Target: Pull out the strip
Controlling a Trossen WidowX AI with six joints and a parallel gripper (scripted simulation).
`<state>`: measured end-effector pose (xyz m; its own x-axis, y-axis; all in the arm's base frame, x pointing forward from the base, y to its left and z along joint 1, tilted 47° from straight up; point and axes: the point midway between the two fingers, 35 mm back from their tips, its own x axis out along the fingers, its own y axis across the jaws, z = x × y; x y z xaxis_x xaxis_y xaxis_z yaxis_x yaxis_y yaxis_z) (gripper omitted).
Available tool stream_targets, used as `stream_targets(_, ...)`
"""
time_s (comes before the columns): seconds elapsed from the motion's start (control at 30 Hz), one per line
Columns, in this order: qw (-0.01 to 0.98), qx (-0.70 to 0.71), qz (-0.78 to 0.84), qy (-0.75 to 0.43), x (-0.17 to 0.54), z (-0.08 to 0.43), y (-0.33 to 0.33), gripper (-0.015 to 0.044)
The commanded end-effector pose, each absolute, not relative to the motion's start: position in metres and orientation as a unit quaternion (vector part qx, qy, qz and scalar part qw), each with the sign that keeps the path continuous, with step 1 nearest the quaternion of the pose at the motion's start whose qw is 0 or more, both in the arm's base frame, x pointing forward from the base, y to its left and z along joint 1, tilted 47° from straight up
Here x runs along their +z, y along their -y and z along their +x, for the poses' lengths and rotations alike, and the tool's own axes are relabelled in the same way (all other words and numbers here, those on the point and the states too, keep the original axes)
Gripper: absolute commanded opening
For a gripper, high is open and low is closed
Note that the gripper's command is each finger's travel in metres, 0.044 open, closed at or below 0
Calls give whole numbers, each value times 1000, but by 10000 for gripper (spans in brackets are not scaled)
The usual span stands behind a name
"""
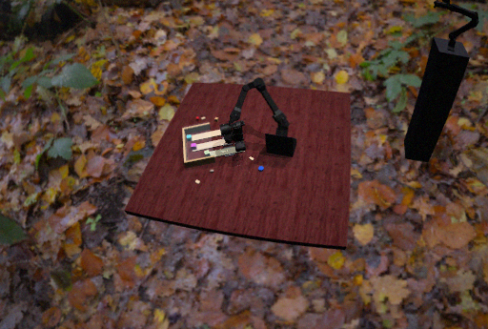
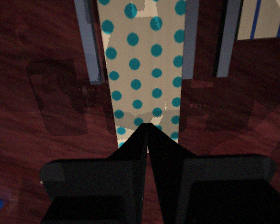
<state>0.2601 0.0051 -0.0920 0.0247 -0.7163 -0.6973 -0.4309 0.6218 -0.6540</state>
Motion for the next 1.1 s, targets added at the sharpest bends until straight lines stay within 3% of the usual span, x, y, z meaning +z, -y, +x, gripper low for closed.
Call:
stream_targets(0.0, 573, -125, -417, -694, -92, 247, 2, 0)
stream_targets(1.07, 572, -125, -418, -695, -76, 204, 17, 0)
